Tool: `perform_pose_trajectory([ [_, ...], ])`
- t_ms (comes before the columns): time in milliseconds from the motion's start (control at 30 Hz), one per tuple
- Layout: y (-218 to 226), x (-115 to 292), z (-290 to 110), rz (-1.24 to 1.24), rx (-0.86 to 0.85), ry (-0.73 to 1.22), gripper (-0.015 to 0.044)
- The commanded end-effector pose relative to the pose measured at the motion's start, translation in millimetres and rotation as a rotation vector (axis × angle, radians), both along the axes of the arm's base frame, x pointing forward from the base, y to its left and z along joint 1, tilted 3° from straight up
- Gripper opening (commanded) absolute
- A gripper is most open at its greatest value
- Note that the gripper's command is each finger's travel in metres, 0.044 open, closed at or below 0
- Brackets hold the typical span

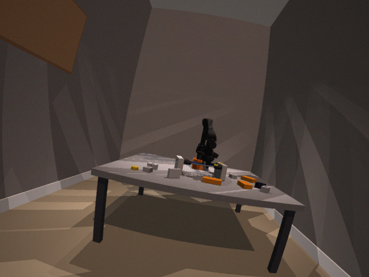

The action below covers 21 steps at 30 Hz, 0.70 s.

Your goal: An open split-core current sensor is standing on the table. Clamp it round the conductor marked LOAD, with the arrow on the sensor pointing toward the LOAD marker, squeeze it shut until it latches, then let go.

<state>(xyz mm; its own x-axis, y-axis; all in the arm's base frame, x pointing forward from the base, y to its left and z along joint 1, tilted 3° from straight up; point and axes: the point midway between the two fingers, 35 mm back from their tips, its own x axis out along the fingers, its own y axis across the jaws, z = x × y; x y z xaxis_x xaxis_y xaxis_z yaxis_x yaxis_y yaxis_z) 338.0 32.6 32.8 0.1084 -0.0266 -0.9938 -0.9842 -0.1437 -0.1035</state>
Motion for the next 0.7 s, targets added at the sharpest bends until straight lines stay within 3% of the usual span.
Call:
perform_pose_trajectory([
  [0, -1, 0, -7, 0.004, -0.003, 0.001, 0.044],
  [400, -1, 3, -20, 0.004, -0.003, 0.001, 0.044],
  [667, 0, 2, -15, 0.0, 0.0, -0.002, 0.0387],
])
